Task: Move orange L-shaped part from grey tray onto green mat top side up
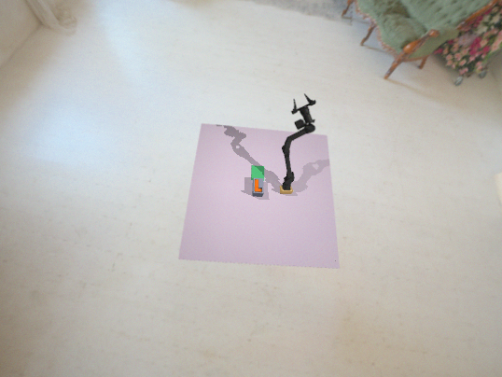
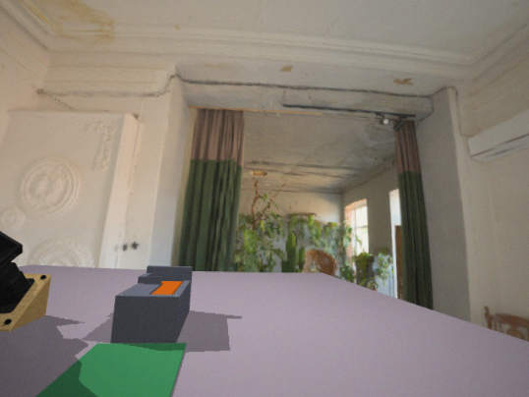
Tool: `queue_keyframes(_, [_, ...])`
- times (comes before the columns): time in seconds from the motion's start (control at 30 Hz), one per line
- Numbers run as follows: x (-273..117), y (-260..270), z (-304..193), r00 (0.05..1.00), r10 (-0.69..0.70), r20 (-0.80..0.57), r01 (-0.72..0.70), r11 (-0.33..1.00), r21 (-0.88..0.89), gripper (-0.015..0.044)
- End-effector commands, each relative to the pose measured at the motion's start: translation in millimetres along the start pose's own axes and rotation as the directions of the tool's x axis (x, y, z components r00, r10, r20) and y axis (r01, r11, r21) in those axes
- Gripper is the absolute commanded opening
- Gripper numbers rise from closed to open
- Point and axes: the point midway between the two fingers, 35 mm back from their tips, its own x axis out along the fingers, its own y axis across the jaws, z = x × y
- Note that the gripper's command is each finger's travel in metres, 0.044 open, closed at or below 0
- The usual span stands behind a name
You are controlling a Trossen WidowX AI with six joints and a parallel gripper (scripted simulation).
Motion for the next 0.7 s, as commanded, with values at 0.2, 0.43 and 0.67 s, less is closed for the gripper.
queue_keyframes(0.2, [-30,68,-10,0.967,0.254,0.032,-0.255,0.967,0.023,0.0216])
queue_keyframes(0.43, [-80,123,-62,0.856,0.516,-0.025,-0.516,0.855,-0.054,0.0180])
queue_keyframes(0.67, [-149,166,-146,0.657,0.719,-0.224,-0.743,0.669,-0.030,0.0180])
